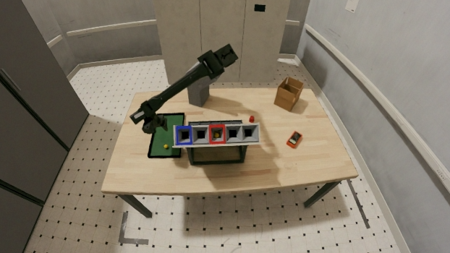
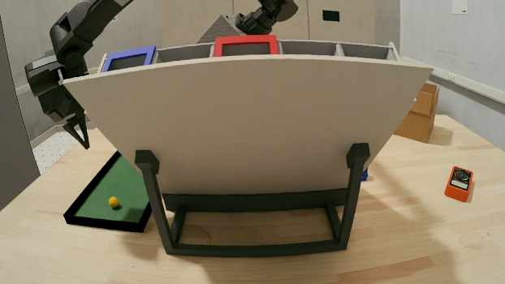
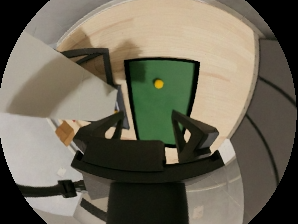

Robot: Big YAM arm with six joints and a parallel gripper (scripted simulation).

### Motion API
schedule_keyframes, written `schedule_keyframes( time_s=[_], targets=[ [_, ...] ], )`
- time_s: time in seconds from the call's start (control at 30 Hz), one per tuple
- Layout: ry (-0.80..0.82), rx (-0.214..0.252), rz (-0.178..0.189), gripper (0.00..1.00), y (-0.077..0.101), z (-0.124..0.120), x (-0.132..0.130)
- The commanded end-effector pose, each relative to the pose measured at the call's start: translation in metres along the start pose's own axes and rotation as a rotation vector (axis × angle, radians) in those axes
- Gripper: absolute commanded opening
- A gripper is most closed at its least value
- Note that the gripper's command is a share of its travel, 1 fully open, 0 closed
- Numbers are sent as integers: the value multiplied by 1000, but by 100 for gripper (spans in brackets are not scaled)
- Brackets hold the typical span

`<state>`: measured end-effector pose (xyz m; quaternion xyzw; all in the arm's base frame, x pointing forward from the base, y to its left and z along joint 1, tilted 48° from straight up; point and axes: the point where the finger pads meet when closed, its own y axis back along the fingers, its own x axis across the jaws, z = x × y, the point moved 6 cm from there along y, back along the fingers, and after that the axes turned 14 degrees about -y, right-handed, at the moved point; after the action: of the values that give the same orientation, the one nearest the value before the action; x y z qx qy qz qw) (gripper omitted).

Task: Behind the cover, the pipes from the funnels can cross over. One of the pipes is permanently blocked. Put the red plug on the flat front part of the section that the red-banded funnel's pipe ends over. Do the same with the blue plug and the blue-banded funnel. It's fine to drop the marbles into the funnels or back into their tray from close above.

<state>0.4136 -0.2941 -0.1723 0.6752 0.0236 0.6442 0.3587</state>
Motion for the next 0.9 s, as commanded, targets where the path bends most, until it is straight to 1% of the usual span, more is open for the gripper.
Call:
schedule_keyframes(
  time_s=[0.0, 0.67, 0.87],
  targets=[
    [16, -13, -7, 80, -2, 16, -2],
    [49, -4, -5, 80, -6, 22, -3],
    [37, -8, -6, 80, -45, 21, -11]
  ],
)
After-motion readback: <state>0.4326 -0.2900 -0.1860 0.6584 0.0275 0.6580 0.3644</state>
